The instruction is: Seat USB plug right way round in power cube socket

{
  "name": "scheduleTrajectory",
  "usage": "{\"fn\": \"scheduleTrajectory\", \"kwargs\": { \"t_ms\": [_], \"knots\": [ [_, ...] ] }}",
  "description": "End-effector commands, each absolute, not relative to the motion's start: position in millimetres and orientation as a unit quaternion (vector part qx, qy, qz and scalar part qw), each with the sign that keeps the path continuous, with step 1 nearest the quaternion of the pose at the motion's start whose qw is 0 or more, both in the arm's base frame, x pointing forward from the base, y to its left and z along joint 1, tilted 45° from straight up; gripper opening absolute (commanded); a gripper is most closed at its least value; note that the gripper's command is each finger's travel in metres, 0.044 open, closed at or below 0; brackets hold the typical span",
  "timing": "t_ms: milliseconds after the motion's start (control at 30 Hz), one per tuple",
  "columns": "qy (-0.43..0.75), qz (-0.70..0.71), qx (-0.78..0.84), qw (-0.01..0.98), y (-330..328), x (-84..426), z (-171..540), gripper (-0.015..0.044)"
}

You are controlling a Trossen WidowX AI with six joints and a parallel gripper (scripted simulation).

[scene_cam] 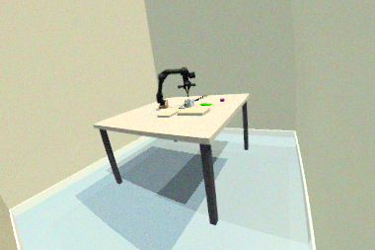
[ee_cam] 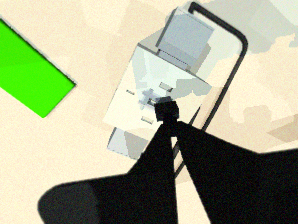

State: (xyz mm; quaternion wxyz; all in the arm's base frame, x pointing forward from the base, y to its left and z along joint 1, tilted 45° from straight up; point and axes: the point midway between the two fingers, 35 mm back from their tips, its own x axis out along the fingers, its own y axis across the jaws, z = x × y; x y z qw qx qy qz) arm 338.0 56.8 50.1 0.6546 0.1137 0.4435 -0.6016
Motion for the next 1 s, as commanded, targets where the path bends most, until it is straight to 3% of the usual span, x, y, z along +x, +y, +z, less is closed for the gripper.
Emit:
{"fn": "scheduleTrajectory", "kwargs": {
  "t_ms": [0, 733, 967],
  "knots": [
    [0.406, -0.627, 0.154, 0.647, 57.0, 338.0, 50.1, 0.0000],
    [0.213, -0.716, 0.329, 0.577, 57.0, 338.0, 50.0, 0.0000],
    [0.207, -0.718, 0.335, 0.574, 57.0, 338.0, 50.0, 0.0000]
  ]
}}
